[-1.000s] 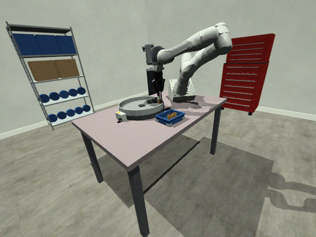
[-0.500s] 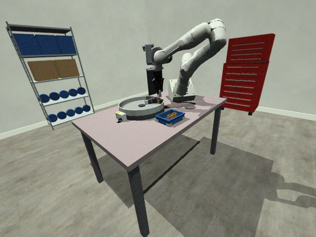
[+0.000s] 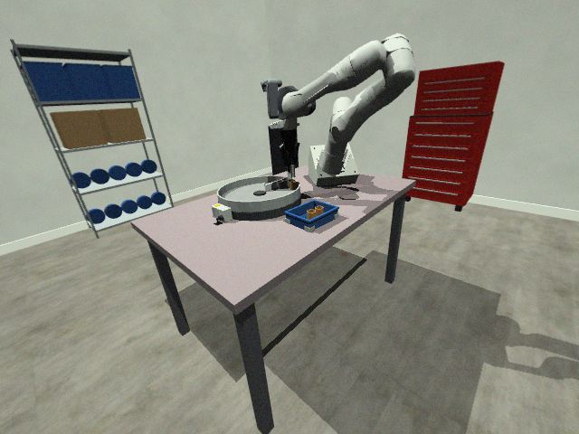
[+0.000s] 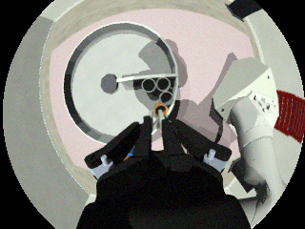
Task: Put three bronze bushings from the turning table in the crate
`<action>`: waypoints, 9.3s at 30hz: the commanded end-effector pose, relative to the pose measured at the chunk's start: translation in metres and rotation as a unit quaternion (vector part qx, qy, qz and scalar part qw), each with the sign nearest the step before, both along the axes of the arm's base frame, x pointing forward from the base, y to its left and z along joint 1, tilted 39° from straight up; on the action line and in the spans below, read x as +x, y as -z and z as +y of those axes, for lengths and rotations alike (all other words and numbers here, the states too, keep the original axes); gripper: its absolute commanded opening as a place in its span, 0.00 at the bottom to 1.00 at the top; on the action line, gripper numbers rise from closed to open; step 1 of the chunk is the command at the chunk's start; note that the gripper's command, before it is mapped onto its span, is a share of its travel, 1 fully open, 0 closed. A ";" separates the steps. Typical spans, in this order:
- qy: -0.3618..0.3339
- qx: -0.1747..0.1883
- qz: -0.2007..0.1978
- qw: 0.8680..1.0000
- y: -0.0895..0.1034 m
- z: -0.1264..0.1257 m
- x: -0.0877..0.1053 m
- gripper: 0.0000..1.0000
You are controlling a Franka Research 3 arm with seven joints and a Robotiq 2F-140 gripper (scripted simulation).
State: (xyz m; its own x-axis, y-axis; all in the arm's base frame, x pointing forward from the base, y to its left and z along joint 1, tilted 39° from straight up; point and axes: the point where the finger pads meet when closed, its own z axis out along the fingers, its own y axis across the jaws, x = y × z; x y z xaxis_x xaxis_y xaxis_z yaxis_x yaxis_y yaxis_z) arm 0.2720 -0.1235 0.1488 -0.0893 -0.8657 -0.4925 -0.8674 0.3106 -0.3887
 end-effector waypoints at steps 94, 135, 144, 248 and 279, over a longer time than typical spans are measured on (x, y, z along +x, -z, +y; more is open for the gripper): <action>-0.007 -0.006 -0.002 1.000 0.003 -0.003 -0.002 0.10; -0.007 -0.006 -0.002 1.000 0.021 0.006 0.010 0.10; -0.007 -0.006 -0.002 1.000 0.021 0.006 0.010 0.10; -0.007 -0.006 -0.002 1.000 0.034 0.013 0.018 0.00; -0.007 -0.006 -0.002 1.000 0.034 0.013 0.018 0.00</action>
